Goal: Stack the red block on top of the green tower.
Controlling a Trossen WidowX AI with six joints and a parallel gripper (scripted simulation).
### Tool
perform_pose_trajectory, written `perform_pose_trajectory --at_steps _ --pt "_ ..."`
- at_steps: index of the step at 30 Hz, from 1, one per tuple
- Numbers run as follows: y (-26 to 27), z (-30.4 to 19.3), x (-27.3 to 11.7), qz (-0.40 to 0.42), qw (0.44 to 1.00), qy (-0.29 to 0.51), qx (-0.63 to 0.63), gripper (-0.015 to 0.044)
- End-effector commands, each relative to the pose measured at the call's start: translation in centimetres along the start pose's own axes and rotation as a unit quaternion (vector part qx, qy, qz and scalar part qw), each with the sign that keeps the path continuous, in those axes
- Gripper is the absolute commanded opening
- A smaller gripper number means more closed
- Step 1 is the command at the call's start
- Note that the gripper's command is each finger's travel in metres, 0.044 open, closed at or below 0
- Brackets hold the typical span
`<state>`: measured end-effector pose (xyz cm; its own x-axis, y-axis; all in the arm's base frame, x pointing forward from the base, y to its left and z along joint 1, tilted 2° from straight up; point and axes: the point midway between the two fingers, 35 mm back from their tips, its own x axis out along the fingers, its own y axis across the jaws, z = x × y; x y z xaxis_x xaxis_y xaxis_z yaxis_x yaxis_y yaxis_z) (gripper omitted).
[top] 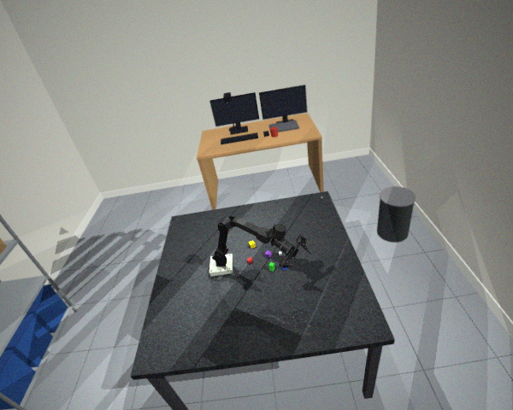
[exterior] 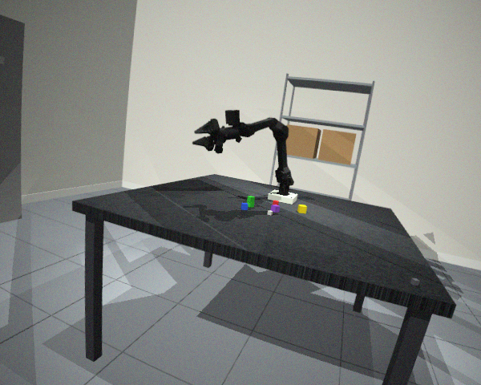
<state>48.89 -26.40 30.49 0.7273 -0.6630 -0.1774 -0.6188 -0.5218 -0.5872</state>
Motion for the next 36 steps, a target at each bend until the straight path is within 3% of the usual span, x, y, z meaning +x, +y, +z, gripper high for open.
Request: perform_pose_trajectory --at_steps 1,10,20,28,36 --pt "-0.3 3.2 -2.1 0.009 0.995 -0.058 0.075 0.0440" --pt "0.1 10.0 -7.8 0.073 0.952 -0.176 0.239 0.0440" --pt "2.4 16.4 -15.5 0.201 0.861 -0.258 0.390 0.0440" --pt "5.4 20.2 -22.3 0.330 0.766 -0.272 0.479 0.0440" --pt "9.4 22.6 -29.0 0.463 0.664 -0.232 0.539 0.0440"
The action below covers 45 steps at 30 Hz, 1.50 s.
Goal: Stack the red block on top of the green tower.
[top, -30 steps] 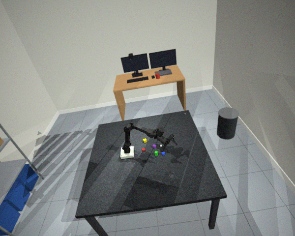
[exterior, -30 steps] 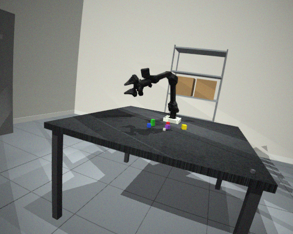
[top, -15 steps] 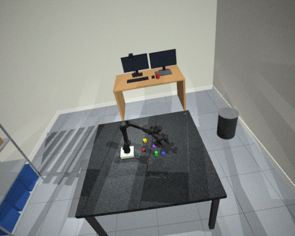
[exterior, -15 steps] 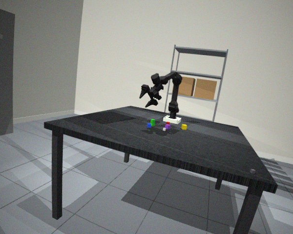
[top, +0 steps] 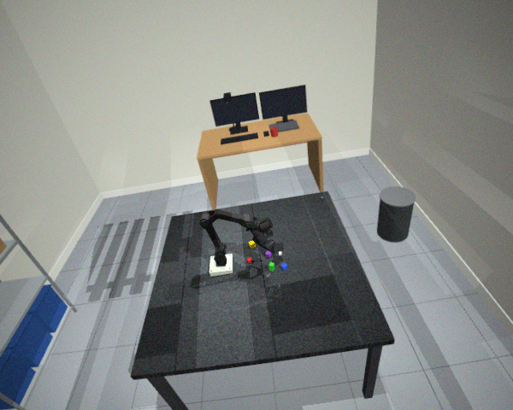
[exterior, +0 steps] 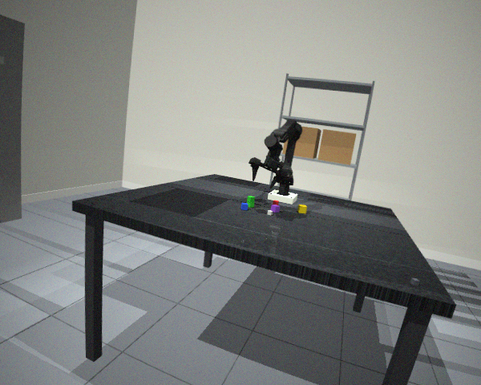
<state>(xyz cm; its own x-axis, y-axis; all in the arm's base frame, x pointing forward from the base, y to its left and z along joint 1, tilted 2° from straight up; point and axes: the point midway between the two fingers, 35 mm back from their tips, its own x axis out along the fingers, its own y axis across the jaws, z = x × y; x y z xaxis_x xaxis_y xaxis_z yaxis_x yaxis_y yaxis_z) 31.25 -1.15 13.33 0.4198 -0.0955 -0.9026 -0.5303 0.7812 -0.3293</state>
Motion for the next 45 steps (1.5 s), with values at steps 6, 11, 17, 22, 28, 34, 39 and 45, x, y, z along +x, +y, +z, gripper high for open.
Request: perform_pose_trajectory --at_steps 6,11,17,22,28,34,39,45 --pt "7.6 -4.9 -1.0 0.089 0.979 0.084 0.161 0.0440" --pt "10.9 -8.2 -1.9 0.115 0.951 0.148 0.245 0.0440" --pt "11.2 -8.6 -2.0 0.117 0.947 0.156 0.255 0.0440" --pt "10.9 -8.9 -1.8 0.117 0.947 0.156 0.255 0.0440" --pt "11.6 -9.4 0.6 0.117 0.947 0.156 0.255 0.0440" --pt "12.2 -9.8 1.8 0.117 0.947 0.156 0.255 0.0440" --pt "12.3 -9.8 2.2 0.117 0.947 0.156 0.255 0.0440" --pt "12.5 -10.0 3.1 0.117 0.947 0.156 0.255 0.0440"
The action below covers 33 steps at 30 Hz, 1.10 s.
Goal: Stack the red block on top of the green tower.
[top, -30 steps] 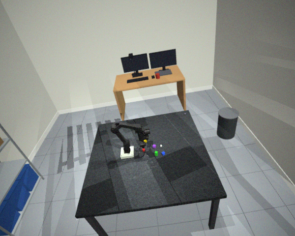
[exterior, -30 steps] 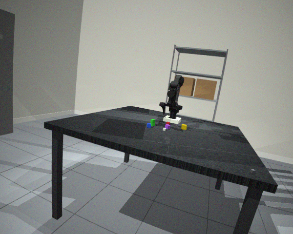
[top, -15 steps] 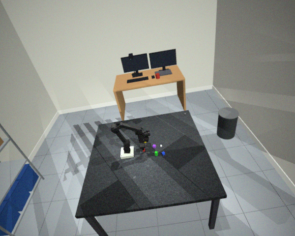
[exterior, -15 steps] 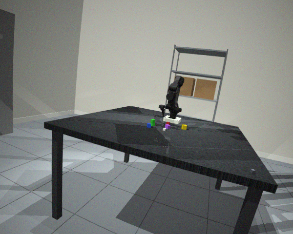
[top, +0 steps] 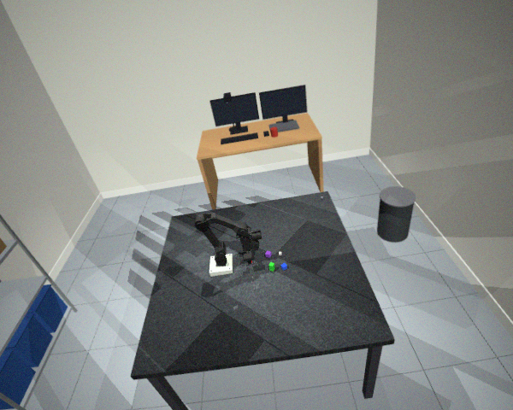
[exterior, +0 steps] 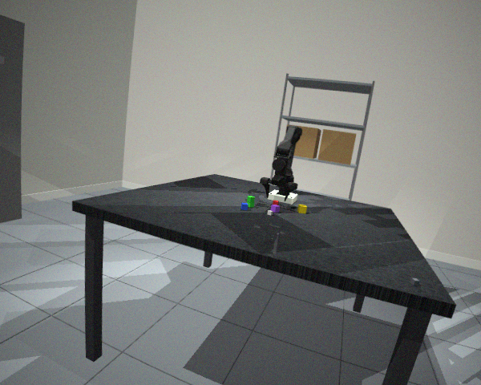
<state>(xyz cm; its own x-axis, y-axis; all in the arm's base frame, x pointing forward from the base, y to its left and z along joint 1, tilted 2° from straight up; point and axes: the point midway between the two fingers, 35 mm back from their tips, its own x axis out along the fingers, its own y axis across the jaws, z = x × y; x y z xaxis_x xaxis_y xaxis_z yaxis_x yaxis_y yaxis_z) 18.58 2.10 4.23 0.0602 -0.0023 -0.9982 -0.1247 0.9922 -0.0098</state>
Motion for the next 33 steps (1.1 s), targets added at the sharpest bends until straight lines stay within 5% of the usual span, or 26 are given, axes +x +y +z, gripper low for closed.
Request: perform_pose_trajectory --at_steps 1,28,33 --pt "0.1 -0.1 0.8 0.002 1.000 0.003 0.001 0.0440" --pt "0.1 -0.2 2.6 0.002 1.000 0.003 0.001 0.0440" --pt "0.1 -0.2 2.6 0.002 1.000 0.003 0.001 0.0309"
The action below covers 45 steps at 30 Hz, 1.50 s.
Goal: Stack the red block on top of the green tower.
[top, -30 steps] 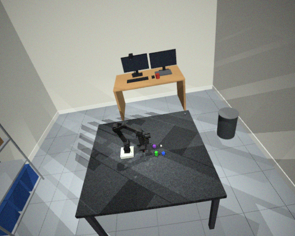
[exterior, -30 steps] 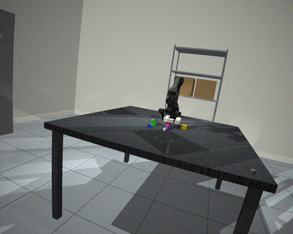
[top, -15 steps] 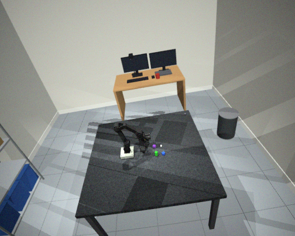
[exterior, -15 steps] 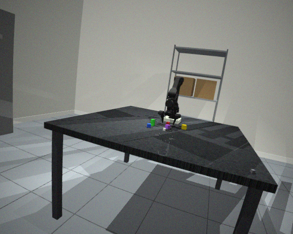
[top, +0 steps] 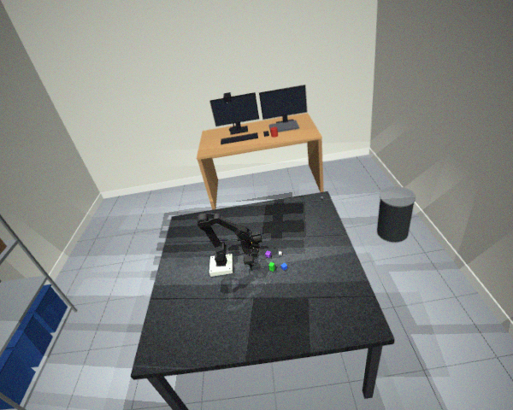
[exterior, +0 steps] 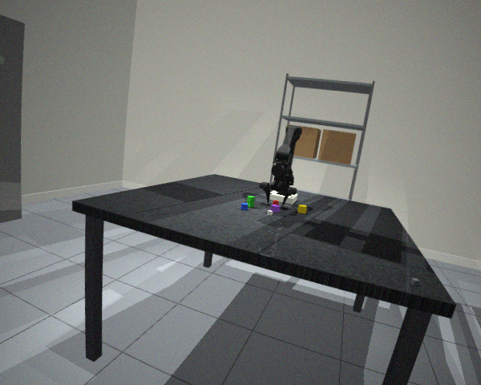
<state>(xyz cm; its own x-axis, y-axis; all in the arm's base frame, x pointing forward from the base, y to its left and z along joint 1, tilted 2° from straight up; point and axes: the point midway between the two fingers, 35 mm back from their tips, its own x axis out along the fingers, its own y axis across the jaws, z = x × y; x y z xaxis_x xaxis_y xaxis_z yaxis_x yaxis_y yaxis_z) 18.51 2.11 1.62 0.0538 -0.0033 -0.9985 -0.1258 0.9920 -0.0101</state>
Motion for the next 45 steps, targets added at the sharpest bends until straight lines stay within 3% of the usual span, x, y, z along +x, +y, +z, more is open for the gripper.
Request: perform_pose_trajectory --at_steps 1,8,16,18,45 --pt "0.1 0.0 0.0 0.002 1.000 0.000 0.001 0.0282" --pt "0.1 0.0 0.0 0.002 1.000 0.000 0.001 0.0099" --pt "0.1 0.0 0.0 0.002 1.000 0.000 0.001 0.0045" --pt "0.1 0.0 -0.3 0.002 1.000 0.000 0.001 0.0000" --pt "0.0 0.0 -11.9 0.002 1.000 0.000 0.001 0.0000"
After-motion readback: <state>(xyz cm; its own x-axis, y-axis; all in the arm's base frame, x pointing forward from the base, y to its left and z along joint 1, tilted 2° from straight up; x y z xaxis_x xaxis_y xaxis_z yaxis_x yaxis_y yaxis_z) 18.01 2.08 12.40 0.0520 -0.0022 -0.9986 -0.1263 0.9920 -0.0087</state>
